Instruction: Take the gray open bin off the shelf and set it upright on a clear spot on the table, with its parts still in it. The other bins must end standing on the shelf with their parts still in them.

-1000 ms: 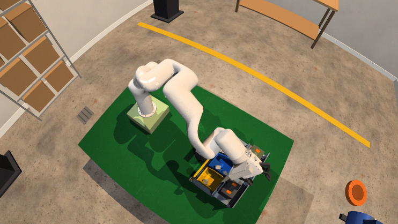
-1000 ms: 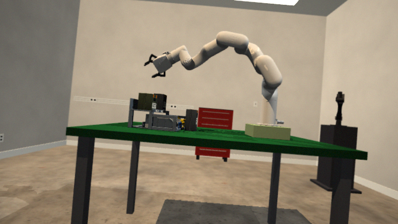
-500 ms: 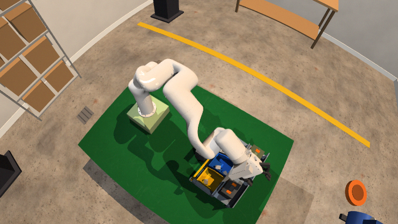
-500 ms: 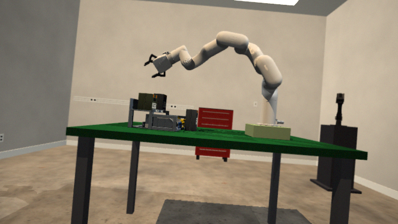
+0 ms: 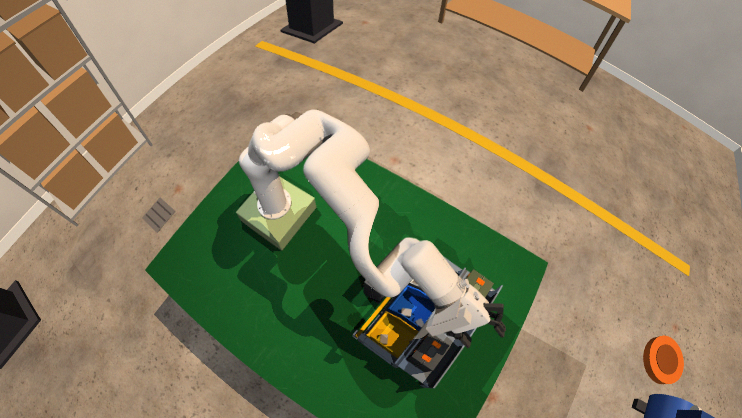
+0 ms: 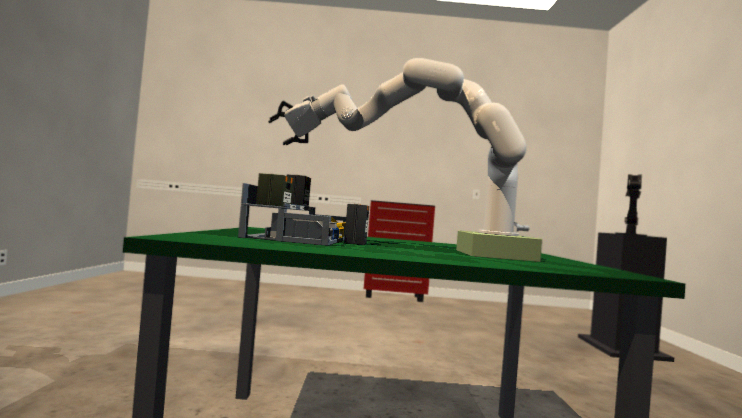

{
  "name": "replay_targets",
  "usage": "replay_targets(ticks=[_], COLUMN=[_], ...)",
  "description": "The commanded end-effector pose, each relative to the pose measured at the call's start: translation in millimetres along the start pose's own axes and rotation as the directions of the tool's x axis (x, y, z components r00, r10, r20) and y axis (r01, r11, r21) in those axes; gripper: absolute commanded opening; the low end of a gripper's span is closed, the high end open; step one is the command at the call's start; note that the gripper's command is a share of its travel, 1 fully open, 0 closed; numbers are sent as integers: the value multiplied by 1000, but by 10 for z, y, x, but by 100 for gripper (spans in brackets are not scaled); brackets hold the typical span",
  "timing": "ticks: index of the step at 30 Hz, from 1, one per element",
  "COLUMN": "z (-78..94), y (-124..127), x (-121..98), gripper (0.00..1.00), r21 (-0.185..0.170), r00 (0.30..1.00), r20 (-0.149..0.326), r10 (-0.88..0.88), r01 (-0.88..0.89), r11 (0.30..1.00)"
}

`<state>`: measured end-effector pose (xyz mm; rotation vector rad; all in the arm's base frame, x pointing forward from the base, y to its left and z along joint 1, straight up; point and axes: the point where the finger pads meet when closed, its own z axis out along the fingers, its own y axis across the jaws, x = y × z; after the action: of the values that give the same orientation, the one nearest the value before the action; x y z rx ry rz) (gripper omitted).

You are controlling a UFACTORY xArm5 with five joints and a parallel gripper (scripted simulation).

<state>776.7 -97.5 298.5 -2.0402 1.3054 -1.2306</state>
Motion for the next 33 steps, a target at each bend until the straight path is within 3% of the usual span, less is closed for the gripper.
replay_targets(ticks=[1, 11, 33], z=[-13, -44, -565], y=[-26, -9, 278], x=[16, 8, -139], gripper=[100, 100, 100], r21=[5, 5, 4], r00=[1000, 1000, 1000], r20=[-3, -3, -3], r10=[0, 0, 0], r01=[0, 0, 0], r11=[1000, 1000, 1000])
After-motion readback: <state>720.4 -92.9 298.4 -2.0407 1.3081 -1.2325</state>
